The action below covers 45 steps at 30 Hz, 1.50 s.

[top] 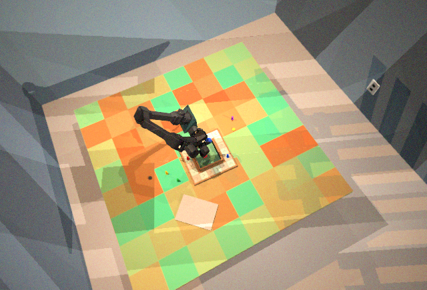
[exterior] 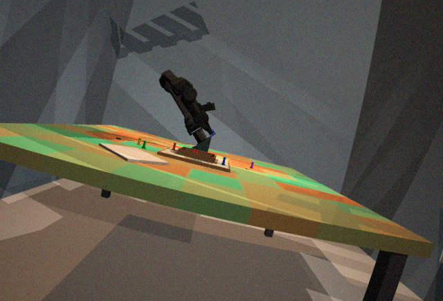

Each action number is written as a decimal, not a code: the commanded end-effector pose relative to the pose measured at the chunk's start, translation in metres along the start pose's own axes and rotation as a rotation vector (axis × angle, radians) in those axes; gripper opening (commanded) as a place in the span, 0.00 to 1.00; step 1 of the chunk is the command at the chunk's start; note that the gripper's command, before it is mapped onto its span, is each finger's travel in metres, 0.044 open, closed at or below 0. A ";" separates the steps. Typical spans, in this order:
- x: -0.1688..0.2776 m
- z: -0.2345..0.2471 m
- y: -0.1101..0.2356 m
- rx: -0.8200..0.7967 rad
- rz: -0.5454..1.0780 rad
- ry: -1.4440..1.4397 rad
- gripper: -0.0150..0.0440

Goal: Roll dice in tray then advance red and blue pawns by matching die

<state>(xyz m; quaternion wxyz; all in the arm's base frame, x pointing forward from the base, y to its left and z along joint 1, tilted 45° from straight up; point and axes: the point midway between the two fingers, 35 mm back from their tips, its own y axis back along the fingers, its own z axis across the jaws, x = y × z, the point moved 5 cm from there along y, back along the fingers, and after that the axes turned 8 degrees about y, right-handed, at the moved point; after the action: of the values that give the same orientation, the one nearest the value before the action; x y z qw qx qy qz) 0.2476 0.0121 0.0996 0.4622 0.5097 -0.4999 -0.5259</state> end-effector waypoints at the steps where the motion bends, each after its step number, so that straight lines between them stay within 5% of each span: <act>1: 0.000 0.000 0.000 -0.001 0.000 0.000 0.30; 17: -0.030 -0.004 0.026 -0.001 -0.005 -0.004 1.00; 20: -0.032 -0.004 0.014 -0.060 0.108 -0.029 1.00; 29: -0.050 -0.006 -0.037 -0.114 0.825 0.002 1.00; 34: -0.048 -0.003 -0.035 -0.141 0.745 -0.004 1.00; 43: 0.055 0.002 0.044 0.245 0.812 -0.817 0.60; 45: 0.069 0.007 0.054 0.319 0.825 -0.962 0.59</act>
<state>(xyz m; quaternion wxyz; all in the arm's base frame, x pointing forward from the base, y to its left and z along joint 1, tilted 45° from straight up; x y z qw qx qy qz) 0.2511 -0.0290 0.1291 0.3891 0.1179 -0.8213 -0.4003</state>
